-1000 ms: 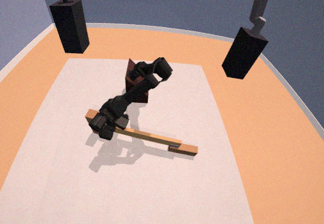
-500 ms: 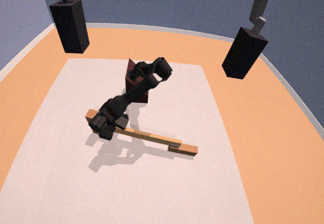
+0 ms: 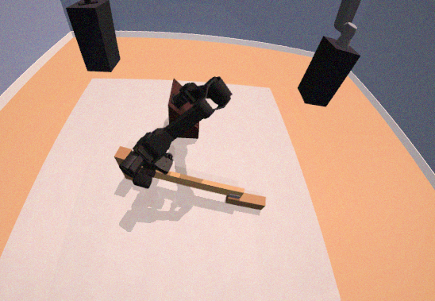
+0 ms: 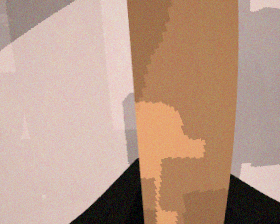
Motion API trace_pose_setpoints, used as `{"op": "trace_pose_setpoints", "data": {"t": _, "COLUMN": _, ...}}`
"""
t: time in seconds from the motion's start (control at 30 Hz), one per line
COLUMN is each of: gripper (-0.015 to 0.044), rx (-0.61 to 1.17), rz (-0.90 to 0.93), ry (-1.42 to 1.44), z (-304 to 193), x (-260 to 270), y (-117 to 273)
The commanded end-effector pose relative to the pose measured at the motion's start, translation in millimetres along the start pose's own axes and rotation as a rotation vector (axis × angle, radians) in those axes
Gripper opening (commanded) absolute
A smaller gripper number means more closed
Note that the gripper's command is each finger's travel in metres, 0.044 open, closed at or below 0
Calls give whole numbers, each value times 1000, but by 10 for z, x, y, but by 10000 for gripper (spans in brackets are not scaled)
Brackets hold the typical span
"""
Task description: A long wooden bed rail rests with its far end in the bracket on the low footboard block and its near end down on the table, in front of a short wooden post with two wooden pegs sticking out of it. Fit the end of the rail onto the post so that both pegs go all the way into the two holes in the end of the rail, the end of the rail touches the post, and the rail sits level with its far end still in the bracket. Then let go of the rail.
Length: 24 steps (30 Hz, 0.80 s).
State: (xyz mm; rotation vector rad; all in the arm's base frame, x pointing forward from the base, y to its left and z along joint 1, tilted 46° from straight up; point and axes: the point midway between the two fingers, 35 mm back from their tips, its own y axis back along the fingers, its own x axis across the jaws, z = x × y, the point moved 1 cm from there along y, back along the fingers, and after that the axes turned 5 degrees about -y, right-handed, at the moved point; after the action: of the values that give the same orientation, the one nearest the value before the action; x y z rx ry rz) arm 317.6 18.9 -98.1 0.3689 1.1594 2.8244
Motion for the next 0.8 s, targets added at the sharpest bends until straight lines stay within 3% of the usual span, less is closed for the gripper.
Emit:
{"op": "trace_pose_setpoints", "data": {"t": 0.0, "gripper": 0, "rx": 2, "rz": -4, "ry": -4, "z": 18, "x": -4, "y": 17}}
{"op": "trace_pose_setpoints", "data": {"t": 0.77, "gripper": 0, "rx": 2, "rz": -4, "ry": -4, "z": 10, "x": -4, "y": -10}}
